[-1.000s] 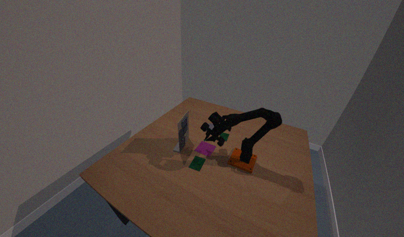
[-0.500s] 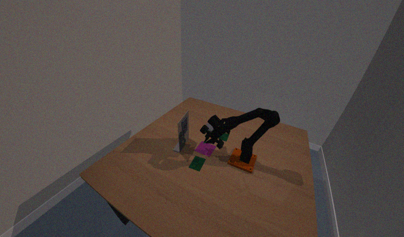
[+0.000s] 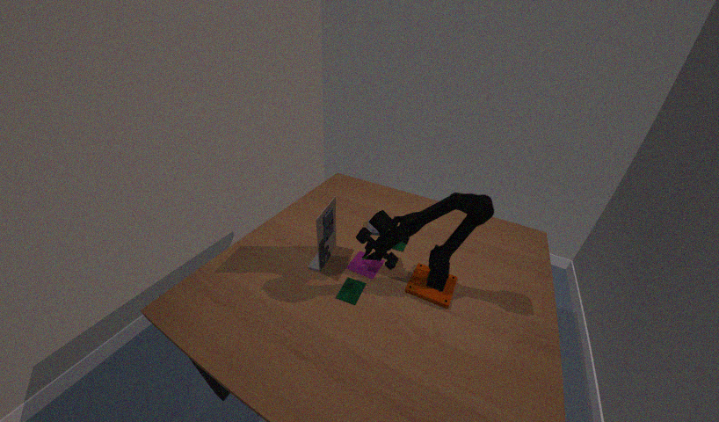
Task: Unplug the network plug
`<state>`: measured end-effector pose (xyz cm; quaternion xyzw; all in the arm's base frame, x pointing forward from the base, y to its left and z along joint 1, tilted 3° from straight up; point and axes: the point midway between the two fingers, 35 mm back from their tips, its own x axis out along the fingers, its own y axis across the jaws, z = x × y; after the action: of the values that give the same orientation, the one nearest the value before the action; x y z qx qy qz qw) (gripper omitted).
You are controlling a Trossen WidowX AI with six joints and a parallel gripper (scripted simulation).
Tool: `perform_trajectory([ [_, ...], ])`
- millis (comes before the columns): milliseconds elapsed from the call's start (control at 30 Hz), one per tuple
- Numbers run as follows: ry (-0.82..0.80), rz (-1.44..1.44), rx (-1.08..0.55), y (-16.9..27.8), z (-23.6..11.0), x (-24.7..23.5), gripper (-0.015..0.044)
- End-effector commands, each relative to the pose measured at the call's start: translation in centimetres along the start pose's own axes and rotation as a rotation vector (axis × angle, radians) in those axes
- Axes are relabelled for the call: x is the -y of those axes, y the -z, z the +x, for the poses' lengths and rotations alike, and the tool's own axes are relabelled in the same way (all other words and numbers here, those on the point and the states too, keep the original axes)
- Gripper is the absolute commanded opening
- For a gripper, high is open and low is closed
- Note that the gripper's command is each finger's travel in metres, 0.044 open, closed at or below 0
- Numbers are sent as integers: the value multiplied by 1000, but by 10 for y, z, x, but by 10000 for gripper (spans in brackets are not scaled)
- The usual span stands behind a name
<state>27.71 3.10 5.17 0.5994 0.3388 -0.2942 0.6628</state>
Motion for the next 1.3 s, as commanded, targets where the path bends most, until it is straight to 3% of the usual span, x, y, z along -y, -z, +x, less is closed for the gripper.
perform_trajectory([
  [0, 16, -5, -5, 1, 7, 8, 0],
  [1267, 15, -6, -5, -6, 15, 10, 0],
])
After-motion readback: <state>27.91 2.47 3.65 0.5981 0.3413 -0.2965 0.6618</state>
